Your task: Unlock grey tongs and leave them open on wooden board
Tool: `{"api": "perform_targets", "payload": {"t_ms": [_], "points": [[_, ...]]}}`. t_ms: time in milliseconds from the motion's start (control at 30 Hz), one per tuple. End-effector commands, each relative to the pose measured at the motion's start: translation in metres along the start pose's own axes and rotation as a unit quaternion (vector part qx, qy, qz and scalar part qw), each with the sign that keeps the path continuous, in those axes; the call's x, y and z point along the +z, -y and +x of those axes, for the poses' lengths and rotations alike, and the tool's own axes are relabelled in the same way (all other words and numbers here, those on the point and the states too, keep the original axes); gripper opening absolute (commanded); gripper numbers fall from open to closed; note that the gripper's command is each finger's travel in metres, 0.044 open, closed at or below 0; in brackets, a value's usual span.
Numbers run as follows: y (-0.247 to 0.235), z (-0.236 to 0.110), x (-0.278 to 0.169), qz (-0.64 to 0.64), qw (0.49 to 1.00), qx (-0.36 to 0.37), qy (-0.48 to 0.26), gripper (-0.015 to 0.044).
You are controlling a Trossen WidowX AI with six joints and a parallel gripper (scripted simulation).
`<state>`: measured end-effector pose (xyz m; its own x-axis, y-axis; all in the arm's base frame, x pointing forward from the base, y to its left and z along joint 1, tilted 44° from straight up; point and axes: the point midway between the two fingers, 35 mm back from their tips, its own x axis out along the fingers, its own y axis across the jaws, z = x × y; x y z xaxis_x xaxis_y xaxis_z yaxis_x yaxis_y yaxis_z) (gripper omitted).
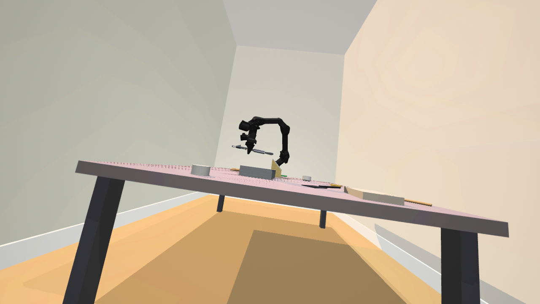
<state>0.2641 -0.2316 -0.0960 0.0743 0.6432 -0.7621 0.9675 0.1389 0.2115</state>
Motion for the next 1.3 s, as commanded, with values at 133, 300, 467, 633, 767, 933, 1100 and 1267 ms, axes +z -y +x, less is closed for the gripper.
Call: {"api": "perform_targets", "payload": {"t_ms": [133, 300, 467, 633, 767, 933, 1100, 1267], "points": [[0.016, -0.006, 0.014, 0.160, 0.987, 0.001, 0.003, -0.0150], [0.027, -0.007, 0.021, 0.258, 0.966, 0.001, 0.003, -0.0150], [0.038, -0.009, 0.028, 0.352, 0.936, 0.000, 0.002, -0.0150], [0.049, -0.010, 0.034, 0.444, 0.896, 0.000, 0.001, -0.0150], [0.058, -0.011, 0.039, 0.513, 0.858, -0.001, 0.000, -0.0150], [0.069, -0.012, 0.045, 0.596, 0.803, -0.002, -0.001, -0.0150], [0.080, -0.012, 0.050, 0.673, 0.740, -0.003, -0.003, -0.0150], [0.092, -0.012, 0.055, 0.742, 0.670, -0.005, -0.004, -0.0150]]}}
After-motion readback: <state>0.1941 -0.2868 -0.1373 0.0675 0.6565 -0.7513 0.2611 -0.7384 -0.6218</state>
